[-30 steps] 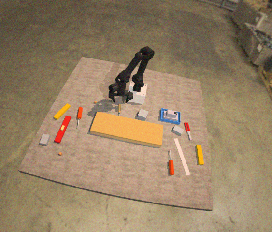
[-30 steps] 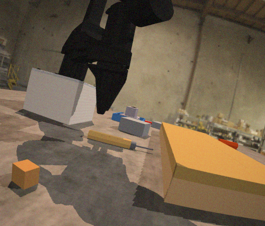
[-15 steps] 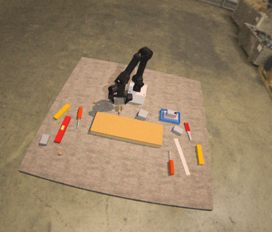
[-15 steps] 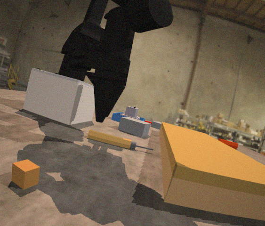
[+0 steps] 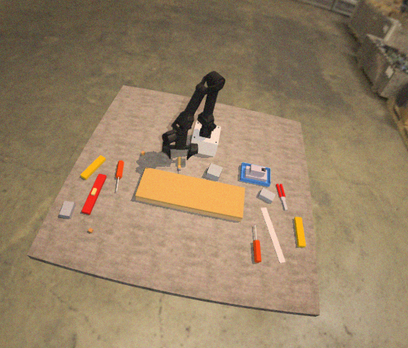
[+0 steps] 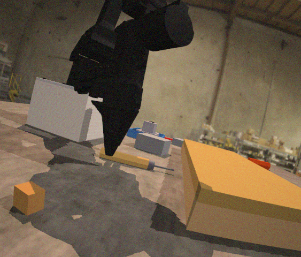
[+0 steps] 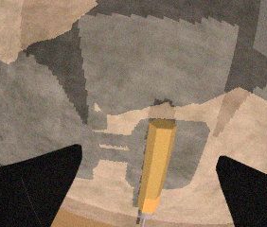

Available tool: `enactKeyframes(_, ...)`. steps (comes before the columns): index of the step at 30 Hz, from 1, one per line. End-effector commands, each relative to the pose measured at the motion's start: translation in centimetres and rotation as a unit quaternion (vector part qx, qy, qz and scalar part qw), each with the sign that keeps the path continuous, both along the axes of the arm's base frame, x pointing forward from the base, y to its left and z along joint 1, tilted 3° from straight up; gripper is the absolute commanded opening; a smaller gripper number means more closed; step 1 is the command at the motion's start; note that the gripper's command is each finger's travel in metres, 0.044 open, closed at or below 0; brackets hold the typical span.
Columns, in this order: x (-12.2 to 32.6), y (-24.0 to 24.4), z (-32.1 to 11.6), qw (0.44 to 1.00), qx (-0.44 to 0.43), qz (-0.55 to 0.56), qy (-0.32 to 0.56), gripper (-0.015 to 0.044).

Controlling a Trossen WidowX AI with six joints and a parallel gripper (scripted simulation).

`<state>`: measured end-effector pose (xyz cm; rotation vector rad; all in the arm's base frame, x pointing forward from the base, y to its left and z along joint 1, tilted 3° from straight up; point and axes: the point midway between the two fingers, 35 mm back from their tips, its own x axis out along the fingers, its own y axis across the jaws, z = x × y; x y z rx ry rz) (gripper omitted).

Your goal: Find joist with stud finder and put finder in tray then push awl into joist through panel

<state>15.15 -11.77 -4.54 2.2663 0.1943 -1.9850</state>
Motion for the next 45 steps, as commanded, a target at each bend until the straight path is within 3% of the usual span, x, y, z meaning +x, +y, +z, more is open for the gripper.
enactKeyframes(1, -0.3, 0.4, -0.8, 1.000, 0.006, -0.002, 0.004, 0.0440)
enactKeyframes(12, -0.3, 0.5, -1.5, 1.000, 0.006, -0.002, 0.004, 0.0440)
enactKeyframes(26, -0.3, 0.5, -1.5, 1.000, 0.006, -0.002, 0.004, 0.0072)
enactKeyframes(34, -0.3, 0.4, -1.3, 1.000, 0.006, -0.002, 0.004, 0.0000)
enactKeyframes(45, 0.3, -0.5, 3.5, 1.000, 0.006, -0.002, 0.003, 0.0000)
